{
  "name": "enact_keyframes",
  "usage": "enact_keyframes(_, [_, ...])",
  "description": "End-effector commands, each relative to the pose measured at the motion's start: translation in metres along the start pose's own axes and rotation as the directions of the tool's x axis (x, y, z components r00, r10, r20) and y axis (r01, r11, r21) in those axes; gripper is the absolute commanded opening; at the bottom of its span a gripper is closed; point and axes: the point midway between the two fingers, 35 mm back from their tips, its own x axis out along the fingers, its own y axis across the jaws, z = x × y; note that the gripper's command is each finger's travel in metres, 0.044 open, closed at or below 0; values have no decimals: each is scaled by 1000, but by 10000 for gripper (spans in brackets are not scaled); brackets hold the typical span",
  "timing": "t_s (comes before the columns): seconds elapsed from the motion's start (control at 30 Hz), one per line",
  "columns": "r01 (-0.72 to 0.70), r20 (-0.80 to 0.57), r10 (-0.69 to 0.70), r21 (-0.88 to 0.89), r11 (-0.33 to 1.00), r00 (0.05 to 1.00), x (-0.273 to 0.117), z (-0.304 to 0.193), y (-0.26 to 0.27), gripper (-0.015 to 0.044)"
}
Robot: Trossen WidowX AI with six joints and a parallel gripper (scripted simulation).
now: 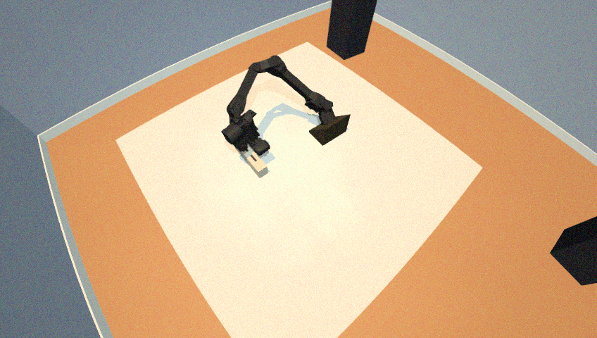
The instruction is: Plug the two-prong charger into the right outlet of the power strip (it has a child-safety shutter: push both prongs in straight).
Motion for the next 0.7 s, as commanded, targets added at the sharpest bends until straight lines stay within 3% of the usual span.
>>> enact_keyframes(0.0, [2,25,-3,18,1000,1000,-5,7,-2,0])
enact_keyframes(0.5, [0,-1,0,-1,1000,1000,0,0,0,0])
enact_keyframes(0.67, [0,-1,0,-1,1000,1000,0,0,0,131])
